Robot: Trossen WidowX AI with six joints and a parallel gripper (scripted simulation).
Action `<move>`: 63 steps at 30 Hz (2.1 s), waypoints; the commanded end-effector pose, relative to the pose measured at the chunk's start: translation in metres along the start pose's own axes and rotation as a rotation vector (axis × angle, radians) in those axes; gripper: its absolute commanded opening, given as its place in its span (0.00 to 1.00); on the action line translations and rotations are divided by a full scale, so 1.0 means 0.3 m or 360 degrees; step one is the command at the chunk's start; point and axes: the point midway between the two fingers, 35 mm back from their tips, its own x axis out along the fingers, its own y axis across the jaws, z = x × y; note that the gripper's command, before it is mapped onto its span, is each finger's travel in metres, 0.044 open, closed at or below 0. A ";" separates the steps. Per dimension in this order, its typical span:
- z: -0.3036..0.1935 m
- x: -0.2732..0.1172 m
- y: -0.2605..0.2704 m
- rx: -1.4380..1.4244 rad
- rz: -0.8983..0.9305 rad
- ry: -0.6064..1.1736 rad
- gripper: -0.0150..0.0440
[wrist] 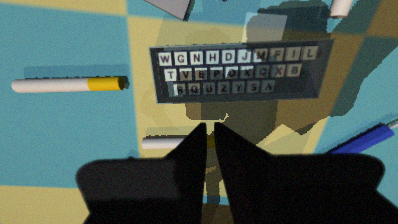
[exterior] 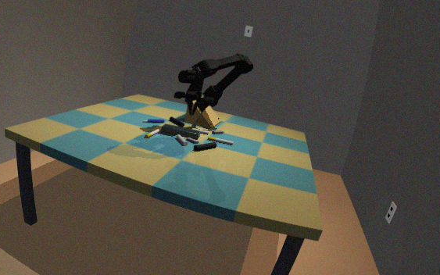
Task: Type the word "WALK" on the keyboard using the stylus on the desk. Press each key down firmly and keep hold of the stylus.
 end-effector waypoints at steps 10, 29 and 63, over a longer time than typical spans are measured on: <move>0.000 0.000 0.000 0.0000 0.0000 0.0000 0.34; -0.283 0.103 -0.688 0.1392 -0.0401 -0.0768 0.51; -0.283 0.142 -0.678 0.1392 -0.0400 -0.0768 0.51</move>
